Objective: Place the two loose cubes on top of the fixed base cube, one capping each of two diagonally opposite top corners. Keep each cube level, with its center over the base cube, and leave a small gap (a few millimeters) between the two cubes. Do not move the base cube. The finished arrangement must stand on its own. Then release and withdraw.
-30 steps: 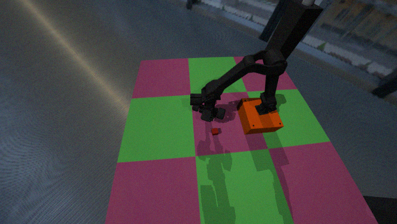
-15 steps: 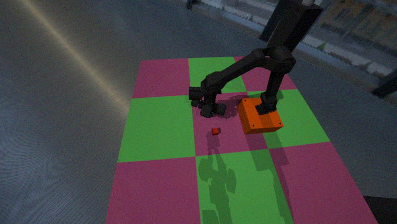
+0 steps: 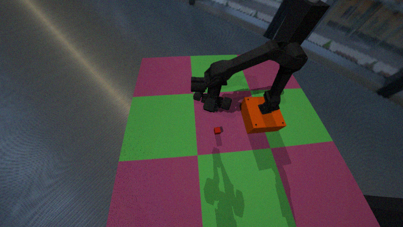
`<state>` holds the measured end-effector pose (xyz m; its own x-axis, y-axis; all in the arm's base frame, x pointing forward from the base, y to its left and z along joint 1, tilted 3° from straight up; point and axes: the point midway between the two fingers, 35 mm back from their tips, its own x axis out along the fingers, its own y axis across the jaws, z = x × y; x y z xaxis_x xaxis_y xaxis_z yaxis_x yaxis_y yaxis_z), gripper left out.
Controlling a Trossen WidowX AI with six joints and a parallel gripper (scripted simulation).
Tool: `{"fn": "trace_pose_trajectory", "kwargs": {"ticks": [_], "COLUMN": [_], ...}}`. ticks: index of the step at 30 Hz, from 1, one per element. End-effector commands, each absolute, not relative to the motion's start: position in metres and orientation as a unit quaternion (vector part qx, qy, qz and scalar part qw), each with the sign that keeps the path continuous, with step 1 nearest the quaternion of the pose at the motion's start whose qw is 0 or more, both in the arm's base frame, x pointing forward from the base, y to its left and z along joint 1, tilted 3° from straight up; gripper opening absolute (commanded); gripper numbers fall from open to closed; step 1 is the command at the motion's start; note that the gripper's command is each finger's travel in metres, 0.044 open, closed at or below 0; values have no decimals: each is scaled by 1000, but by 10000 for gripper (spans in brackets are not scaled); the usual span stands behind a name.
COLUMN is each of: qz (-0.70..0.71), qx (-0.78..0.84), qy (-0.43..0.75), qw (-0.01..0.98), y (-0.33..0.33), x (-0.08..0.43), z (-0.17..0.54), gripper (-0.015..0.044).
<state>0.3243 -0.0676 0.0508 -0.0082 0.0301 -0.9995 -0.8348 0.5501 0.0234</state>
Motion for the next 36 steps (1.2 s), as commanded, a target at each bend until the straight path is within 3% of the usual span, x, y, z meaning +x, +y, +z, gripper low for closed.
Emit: {"fn": "trace_pose_trajectory", "kwargs": {"ticks": [1, 36], "qz": [346, 10], "qx": [-326, 15], "qy": [618, 708], "qw": [627, 706], "y": [-68, -14], "x": [325, 325], "z": [59, 35], "gripper": [105, 105]}}
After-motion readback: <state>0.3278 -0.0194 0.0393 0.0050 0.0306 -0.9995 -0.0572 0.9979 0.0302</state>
